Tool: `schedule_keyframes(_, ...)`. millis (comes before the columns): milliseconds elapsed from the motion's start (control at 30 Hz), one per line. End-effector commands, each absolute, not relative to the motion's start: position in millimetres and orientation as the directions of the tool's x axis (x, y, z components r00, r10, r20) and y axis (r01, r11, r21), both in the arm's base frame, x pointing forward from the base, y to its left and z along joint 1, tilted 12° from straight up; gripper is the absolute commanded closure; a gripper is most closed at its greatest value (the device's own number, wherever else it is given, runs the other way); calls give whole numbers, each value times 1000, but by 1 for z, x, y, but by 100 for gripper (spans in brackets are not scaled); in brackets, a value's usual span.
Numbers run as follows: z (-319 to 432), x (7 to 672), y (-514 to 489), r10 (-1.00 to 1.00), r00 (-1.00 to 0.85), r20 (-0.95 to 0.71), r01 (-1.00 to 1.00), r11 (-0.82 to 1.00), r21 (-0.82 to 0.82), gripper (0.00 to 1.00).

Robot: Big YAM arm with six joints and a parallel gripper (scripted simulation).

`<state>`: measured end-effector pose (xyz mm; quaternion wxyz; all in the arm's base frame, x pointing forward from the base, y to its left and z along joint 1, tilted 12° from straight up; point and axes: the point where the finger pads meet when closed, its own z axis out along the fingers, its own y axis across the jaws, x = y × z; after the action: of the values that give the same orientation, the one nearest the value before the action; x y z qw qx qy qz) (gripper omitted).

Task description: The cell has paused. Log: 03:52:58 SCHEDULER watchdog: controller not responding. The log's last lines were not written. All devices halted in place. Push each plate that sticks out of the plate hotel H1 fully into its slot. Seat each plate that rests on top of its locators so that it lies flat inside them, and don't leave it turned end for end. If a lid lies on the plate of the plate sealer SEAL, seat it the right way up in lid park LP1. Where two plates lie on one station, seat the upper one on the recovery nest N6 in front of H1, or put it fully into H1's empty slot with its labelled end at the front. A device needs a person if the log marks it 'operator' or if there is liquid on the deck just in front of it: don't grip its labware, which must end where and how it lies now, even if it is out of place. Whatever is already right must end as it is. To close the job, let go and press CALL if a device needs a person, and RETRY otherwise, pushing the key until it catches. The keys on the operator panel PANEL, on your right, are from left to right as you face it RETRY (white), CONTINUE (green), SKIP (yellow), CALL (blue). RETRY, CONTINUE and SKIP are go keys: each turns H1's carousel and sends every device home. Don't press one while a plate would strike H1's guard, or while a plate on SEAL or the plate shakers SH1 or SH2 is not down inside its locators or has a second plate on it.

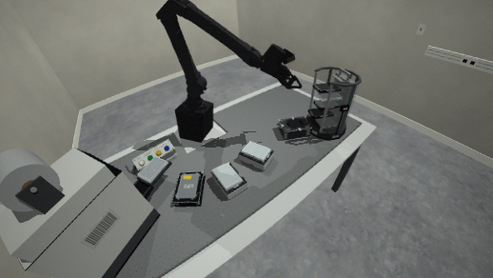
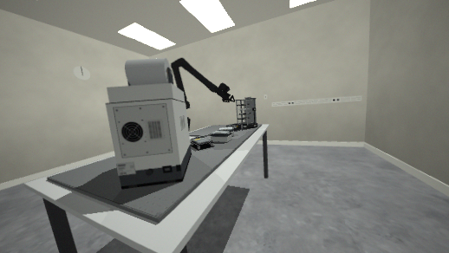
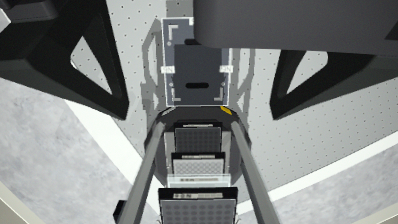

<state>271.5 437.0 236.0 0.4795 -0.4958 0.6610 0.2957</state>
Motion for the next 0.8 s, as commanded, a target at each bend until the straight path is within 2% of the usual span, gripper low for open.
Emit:
schedule_keyframes(0,243,279,440,-343,-11,-939,-936,335,-111,0)
schedule_keyframes(33,285,277,451,-284,38,-958,-935,327,-134,0)
schedule_keyframes(67,289,276,451,-278,42,-960,-935,327,-136,0)
schedule_keyframes(767,278,278,454,-295,30,-955,-936,326,-130,0)
